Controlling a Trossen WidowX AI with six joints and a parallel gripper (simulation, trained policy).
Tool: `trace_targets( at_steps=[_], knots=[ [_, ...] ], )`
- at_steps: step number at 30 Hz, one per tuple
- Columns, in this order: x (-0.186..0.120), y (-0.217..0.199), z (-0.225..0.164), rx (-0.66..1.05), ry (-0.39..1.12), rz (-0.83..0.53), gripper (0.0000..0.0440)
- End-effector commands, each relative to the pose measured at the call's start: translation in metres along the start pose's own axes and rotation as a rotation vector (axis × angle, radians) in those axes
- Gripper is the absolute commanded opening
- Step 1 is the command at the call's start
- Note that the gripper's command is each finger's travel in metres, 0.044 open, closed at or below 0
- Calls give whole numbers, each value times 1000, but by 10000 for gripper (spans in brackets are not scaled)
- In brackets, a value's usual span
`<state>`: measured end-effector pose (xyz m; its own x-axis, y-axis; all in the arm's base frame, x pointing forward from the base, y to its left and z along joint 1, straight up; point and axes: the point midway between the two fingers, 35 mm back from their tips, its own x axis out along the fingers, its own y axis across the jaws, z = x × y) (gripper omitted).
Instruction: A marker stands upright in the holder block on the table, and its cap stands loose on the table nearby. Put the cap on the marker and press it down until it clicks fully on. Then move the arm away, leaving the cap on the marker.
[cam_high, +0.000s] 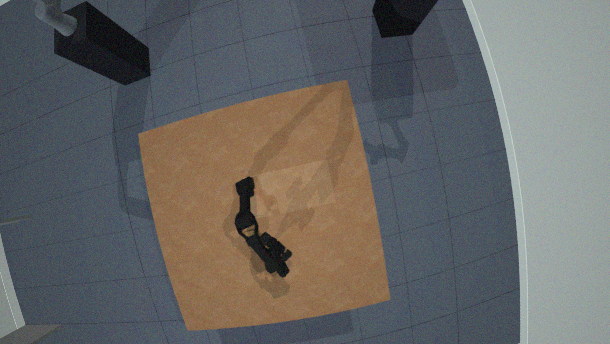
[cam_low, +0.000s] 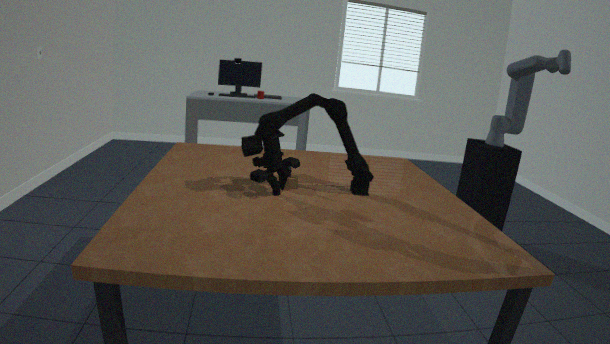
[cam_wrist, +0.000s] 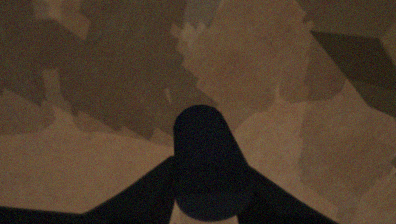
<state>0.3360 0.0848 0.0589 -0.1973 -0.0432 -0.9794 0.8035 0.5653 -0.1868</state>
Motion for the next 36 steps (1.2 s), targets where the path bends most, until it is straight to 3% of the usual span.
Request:
trace_targets(
  at_steps=[1, 19, 36],
  knots=[
    [-9, -3, 2, -16, -23, 19, 55],
    [-72, -35, 18, -2, -50, 96, 57],
    [-95, -101, 52, 77, -4, 89, 29]
  ],
)
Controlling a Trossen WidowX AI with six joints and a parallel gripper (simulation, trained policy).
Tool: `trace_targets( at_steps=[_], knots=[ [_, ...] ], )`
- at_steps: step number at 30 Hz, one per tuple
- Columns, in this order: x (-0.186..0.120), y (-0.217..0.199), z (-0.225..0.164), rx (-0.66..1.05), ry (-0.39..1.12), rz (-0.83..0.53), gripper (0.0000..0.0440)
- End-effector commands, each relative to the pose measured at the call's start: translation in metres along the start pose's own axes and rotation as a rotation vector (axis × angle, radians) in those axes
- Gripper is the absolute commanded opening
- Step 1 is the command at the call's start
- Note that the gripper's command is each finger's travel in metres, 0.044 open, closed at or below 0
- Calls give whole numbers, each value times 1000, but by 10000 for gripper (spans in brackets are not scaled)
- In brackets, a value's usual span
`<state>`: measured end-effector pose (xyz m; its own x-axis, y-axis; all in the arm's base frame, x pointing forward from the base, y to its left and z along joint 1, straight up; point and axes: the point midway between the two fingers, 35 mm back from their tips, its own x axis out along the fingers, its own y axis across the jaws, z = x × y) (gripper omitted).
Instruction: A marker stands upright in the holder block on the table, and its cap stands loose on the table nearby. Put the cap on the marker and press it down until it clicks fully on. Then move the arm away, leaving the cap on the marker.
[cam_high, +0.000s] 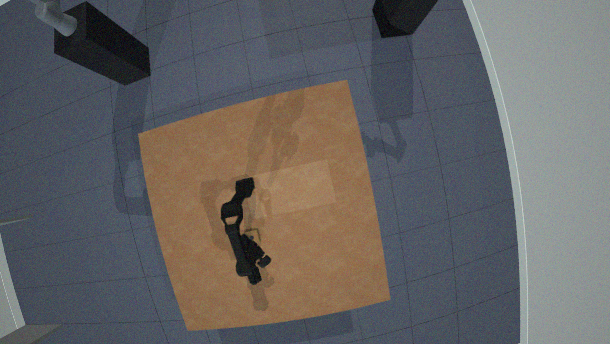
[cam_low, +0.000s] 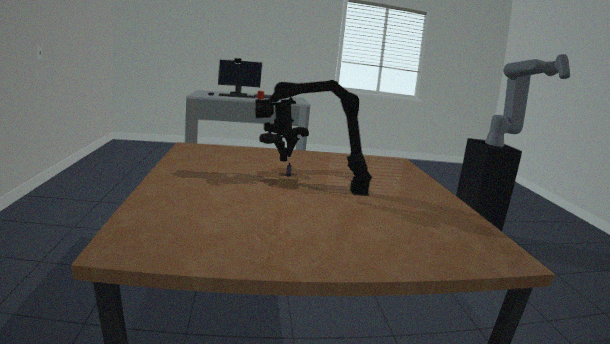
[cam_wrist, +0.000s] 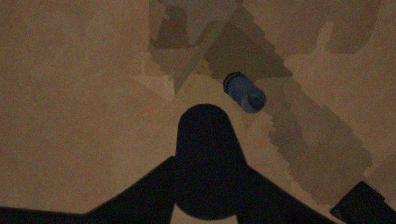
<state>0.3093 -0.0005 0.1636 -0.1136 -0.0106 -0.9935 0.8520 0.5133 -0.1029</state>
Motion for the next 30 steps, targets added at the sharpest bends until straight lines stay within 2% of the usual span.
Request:
trace_targets(
  at_steps=[1, 12, 30],
  knots=[
    [-3, -15, 8, 19, 16, -1, 27],
    [1, -30, 12, 44, 39, -5, 2],
    [37, -32, 9, 24, 73, -33, 0]
  ],
)
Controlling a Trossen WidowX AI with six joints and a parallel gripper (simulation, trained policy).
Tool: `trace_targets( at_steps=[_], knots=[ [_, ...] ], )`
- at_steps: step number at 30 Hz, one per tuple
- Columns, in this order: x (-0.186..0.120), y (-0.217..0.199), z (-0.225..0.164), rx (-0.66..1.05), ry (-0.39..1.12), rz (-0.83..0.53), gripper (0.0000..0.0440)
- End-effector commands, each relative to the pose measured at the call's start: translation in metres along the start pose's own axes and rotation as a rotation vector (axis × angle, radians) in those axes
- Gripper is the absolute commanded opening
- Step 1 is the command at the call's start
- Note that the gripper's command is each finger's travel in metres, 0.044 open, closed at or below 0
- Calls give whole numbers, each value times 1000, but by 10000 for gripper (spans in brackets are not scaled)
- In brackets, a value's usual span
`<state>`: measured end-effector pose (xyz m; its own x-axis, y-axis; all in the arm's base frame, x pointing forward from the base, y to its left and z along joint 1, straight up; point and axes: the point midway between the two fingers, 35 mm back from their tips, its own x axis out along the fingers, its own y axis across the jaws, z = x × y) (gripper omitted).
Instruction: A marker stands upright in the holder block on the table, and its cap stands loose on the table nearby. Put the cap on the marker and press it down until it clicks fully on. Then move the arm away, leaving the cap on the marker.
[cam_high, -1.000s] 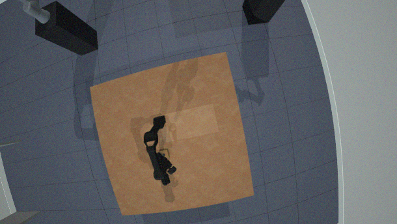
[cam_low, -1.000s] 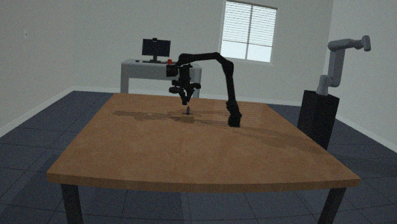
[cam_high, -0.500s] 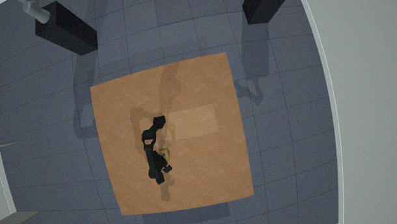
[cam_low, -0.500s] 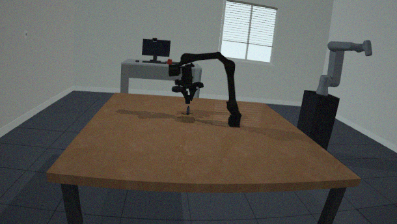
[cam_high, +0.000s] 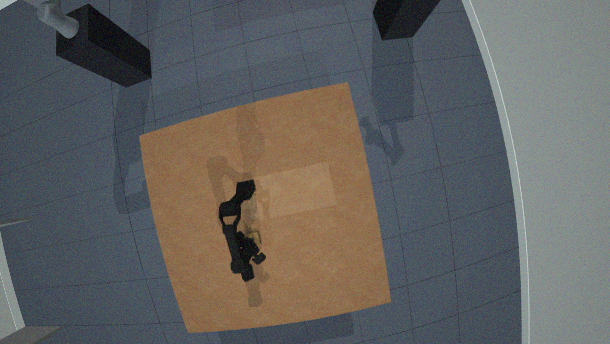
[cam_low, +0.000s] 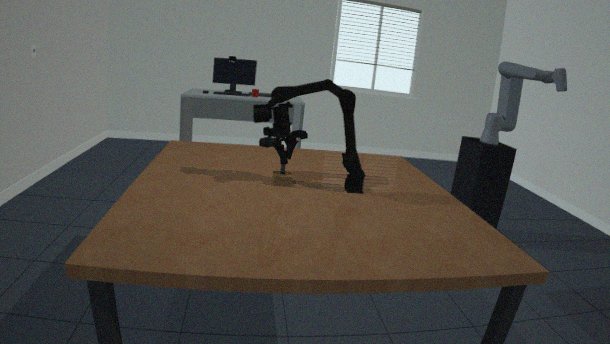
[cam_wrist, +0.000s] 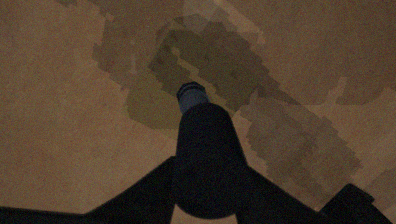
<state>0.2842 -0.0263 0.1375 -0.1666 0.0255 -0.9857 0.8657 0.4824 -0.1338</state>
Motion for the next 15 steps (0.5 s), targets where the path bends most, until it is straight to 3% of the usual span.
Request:
trace_targets(
  at_steps=[1, 12, 15],
  knots=[
    [11, -1, -1, -15, 18, -7, 0],
    [41, -2, -1, -53, 42, -21, 0],
    [47, -3, 0, -58, 37, -32, 79]
  ],
)
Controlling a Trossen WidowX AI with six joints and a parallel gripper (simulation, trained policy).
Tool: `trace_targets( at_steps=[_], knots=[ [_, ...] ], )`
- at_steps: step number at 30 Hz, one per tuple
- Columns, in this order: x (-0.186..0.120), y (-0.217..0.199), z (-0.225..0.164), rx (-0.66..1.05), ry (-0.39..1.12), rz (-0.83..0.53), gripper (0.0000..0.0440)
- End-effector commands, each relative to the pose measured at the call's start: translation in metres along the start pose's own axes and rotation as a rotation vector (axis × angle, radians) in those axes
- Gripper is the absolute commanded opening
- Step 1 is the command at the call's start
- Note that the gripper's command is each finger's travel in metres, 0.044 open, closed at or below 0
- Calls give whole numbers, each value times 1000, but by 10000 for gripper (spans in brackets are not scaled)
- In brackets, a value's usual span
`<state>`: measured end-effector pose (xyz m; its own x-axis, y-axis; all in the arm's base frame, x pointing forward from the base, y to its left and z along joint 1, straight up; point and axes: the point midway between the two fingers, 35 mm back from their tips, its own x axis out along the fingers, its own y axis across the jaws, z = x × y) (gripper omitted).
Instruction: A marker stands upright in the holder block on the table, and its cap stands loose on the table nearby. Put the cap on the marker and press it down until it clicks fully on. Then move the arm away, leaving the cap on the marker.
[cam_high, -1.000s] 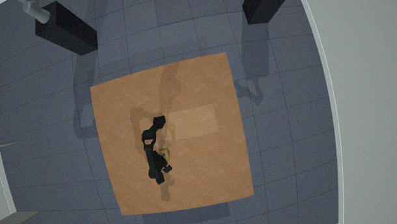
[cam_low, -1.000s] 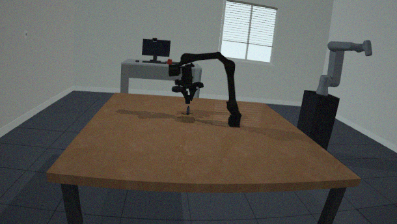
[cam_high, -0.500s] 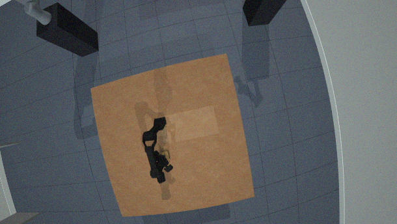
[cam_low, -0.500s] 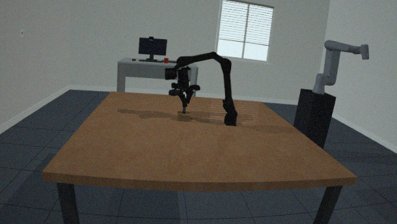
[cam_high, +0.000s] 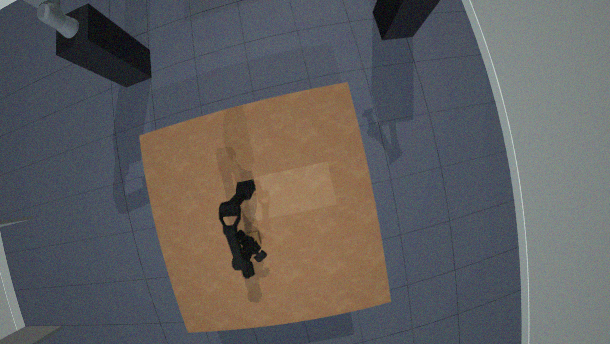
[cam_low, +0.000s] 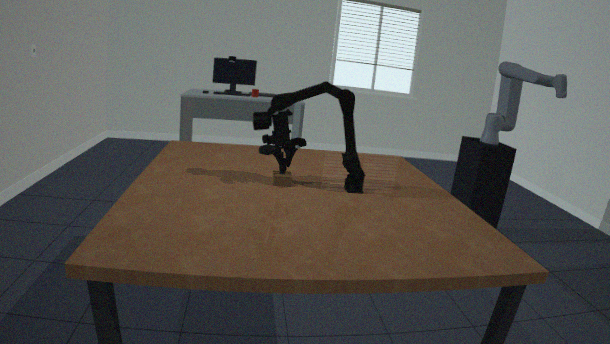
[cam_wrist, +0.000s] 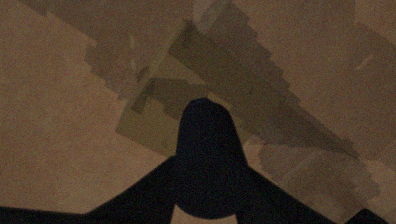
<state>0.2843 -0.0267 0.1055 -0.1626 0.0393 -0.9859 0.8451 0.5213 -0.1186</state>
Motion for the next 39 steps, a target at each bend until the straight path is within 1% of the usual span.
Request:
trace_targets(
  at_steps=[1, 20, 25, 28, 31, 34, 39],
  knots=[
    [17, -7, -3, -13, 27, -45, 105],
    [28, -9, 2, -64, 5, -38, 130],
    [29, -17, -5, -69, 31, -54, 172],
    [30, -21, -9, -73, 42, -60, 202],
    [30, -24, -11, -76, 45, -60, 248],
    [30, -25, -11, -78, 41, -53, 313],
    [29, -26, -12, -80, 30, -33, 438]
  ],
)
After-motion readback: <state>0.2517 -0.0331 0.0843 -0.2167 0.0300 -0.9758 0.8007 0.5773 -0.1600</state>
